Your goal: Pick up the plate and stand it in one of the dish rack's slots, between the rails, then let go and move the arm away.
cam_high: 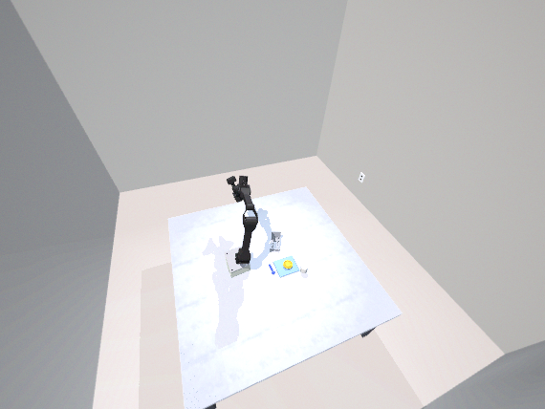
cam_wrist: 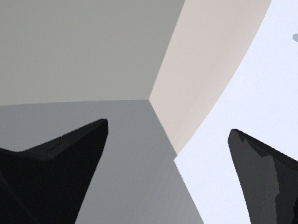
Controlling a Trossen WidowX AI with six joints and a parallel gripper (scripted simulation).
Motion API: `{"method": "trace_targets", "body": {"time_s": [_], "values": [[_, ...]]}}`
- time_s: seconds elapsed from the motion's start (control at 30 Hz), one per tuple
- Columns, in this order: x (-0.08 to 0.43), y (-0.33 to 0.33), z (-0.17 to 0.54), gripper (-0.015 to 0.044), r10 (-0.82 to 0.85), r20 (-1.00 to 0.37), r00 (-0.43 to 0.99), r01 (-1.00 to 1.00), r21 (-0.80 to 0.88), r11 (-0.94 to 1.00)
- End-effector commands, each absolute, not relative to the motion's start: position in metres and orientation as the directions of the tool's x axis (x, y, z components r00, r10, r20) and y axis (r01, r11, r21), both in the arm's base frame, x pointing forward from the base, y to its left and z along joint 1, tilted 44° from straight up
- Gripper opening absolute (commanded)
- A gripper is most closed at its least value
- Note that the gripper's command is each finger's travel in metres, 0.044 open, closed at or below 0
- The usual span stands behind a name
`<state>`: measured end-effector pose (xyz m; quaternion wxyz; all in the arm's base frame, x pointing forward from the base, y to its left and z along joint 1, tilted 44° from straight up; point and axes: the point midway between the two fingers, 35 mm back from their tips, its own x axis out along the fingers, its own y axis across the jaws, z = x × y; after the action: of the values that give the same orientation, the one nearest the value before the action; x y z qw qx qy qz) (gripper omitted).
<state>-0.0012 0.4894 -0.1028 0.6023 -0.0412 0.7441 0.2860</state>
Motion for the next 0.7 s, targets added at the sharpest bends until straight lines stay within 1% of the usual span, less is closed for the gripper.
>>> {"method": "trace_targets", "body": {"time_s": [0.0,0.17,0.37,0.53,0.67], "values": [[0.069,0.468,-0.090,0.0400,0.271,-0.952,-0.142,-0.403,0.306,0.863],[0.144,0.432,-0.072,0.0400,0.229,-0.973,0.000,-0.382,0.212,0.899],[0.224,0.371,-0.049,0.0400,0.128,-0.981,0.148,-0.338,0.071,0.938],[0.277,0.307,-0.029,0.0400,0.008,-0.970,0.243,-0.285,-0.063,0.956],[0.310,0.252,-0.014,0.0400,-0.105,-0.951,0.292,-0.236,-0.178,0.955]]}}
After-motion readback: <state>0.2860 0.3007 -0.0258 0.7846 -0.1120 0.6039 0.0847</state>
